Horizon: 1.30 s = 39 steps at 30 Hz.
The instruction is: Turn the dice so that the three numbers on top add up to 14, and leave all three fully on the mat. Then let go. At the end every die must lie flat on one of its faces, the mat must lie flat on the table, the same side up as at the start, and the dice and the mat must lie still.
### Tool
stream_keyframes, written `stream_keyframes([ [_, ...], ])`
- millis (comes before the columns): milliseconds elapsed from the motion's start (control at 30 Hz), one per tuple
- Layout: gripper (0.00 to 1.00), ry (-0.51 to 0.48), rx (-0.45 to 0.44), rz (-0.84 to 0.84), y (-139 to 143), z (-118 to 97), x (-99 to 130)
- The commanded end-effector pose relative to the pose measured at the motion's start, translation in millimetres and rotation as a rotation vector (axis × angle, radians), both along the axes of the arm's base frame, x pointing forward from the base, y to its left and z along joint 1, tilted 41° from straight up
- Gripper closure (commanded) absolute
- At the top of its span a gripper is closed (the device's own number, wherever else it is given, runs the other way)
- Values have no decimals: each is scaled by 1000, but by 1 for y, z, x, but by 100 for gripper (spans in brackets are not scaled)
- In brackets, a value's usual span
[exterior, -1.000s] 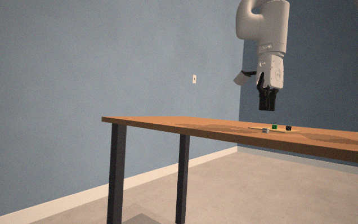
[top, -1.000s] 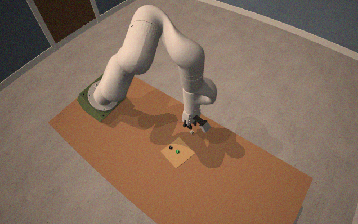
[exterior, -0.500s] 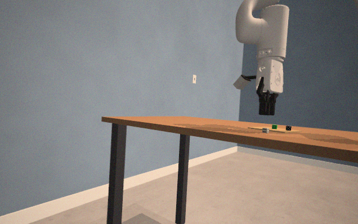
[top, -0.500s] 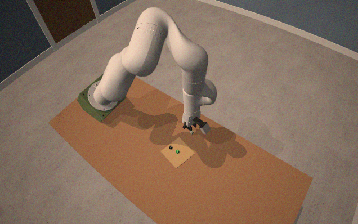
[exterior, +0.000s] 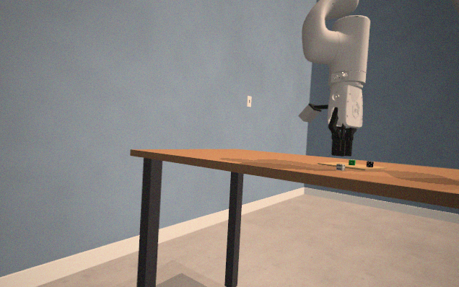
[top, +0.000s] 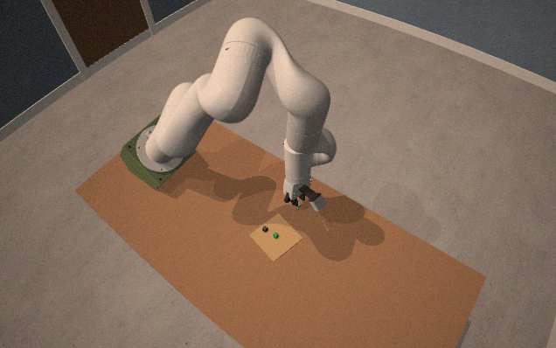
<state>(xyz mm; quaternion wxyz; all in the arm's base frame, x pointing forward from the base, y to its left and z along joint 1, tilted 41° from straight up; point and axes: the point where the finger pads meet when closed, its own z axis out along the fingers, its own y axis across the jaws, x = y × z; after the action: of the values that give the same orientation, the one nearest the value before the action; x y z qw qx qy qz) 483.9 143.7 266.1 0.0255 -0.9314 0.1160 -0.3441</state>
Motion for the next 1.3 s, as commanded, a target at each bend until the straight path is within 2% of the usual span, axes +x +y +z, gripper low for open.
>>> stream_keyframes([
  [0, 69, -2, 1, 1, 0, -3, 3],
  [467, 69, -2, 1, 1, 0, -11, 9],
  [1267, 69, -2, 1, 1, 0, -11, 10],
])
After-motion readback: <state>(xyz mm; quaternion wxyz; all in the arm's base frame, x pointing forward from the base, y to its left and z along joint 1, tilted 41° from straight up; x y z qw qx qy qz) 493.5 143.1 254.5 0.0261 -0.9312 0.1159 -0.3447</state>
